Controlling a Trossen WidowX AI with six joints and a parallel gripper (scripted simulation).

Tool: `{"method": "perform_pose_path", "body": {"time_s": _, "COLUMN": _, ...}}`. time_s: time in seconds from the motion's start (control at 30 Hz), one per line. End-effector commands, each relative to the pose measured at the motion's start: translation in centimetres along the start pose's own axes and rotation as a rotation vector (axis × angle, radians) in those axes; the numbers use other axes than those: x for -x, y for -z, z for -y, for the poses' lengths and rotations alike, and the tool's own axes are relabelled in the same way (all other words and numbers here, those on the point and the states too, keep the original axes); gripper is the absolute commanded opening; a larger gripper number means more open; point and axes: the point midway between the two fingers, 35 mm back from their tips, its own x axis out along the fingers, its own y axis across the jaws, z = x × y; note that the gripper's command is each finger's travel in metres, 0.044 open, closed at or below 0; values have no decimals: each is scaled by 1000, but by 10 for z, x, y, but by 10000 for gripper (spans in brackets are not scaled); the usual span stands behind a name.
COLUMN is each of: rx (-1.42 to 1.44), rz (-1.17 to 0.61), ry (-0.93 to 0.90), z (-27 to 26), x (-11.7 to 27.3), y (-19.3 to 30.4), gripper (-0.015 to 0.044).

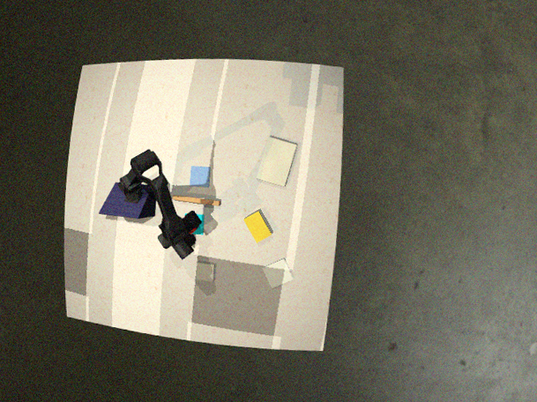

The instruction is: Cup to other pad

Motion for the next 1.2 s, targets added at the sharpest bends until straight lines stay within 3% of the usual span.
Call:
{"method": "perform_pose_path", "body": {"time_s": 0.0, "rx": 10, "rz": 11, "ry": 3, "z": -1, "x": 10, "y": -2, "gripper": 128}}
{"method": "perform_pose_path", "body": {"time_s": 0.8, "rx": 2, "rz": 7, "ry": 1, "z": 2, "x": 45, "y": 2, "gripper": 128}}
{"method": "perform_pose_path", "body": {"time_s": 1.17, "rx": -8, "rz": -1, "ry": -3, "z": 2, "x": 44, "y": 1, "gripper": 416}}
